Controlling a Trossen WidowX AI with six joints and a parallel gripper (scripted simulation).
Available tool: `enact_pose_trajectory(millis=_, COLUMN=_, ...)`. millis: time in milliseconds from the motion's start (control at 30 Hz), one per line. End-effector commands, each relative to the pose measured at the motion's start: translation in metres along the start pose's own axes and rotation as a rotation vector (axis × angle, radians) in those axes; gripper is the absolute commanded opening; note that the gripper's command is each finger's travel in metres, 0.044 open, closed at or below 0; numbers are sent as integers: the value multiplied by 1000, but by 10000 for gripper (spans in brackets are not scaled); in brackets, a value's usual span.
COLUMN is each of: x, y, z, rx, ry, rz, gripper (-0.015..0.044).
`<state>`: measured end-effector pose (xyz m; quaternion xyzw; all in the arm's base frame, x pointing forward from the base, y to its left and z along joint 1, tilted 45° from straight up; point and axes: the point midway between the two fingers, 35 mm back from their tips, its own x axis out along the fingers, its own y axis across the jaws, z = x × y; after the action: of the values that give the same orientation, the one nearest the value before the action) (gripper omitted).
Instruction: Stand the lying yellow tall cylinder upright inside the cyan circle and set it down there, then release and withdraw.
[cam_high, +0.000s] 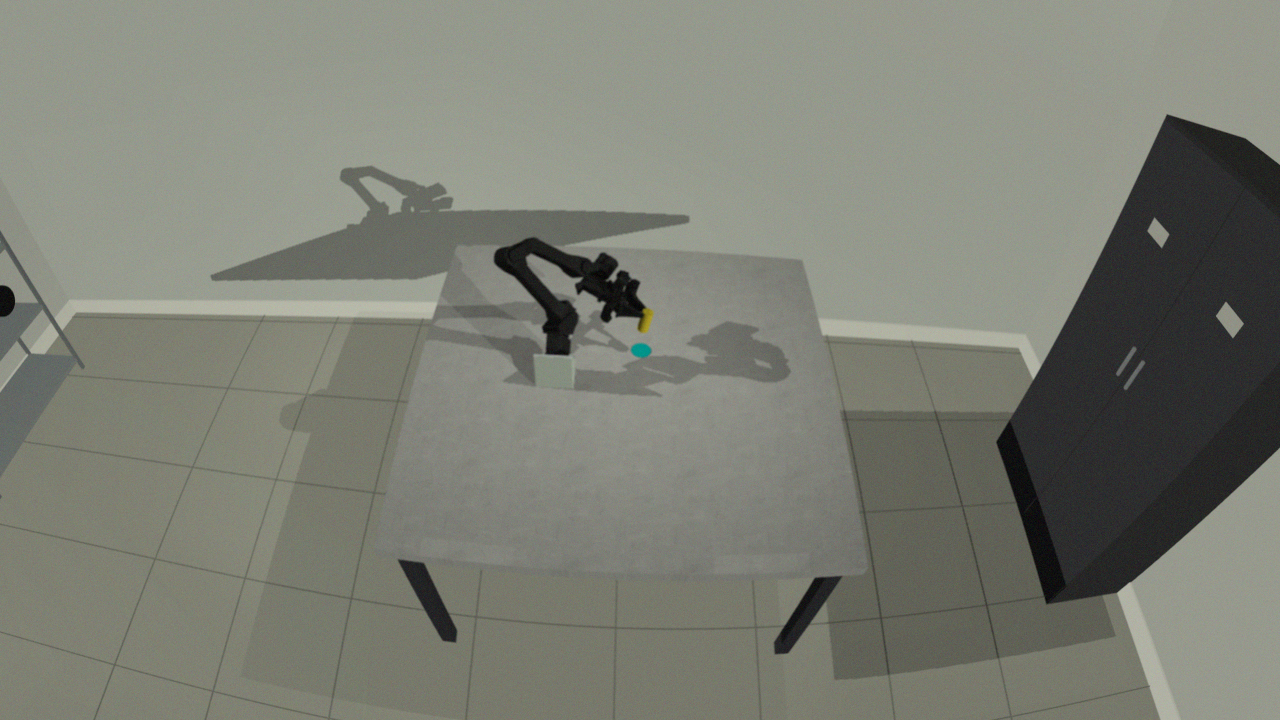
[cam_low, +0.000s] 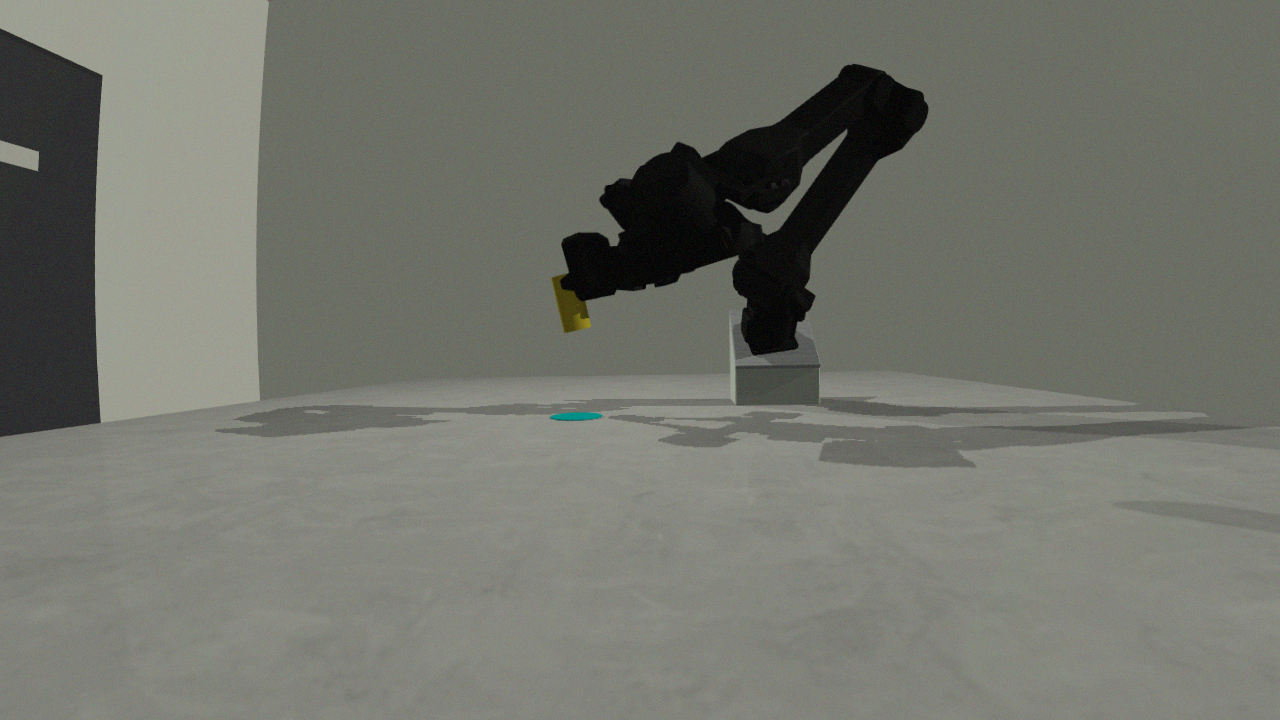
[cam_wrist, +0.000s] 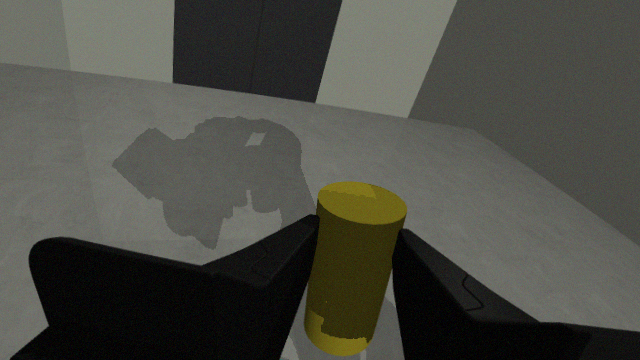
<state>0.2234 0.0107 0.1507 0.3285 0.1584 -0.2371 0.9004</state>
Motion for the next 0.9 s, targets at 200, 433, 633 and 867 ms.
enact_pose_trajectory(millis=200, x=-3, y=-1, z=2, rx=65, ry=-50, rz=30, gripper=105)
enact_pose_trajectory(millis=433, x=-6, y=-1, z=3, rx=110, ry=-78, rz=53, gripper=105)
enact_pose_trajectory(millis=633, x=-8, y=-1, z=4, rx=149, ry=-102, rz=73, gripper=105)
enact_pose_trajectory(millis=867, x=-9, y=-1, z=5, rx=166, ry=-111, rz=81, gripper=105)
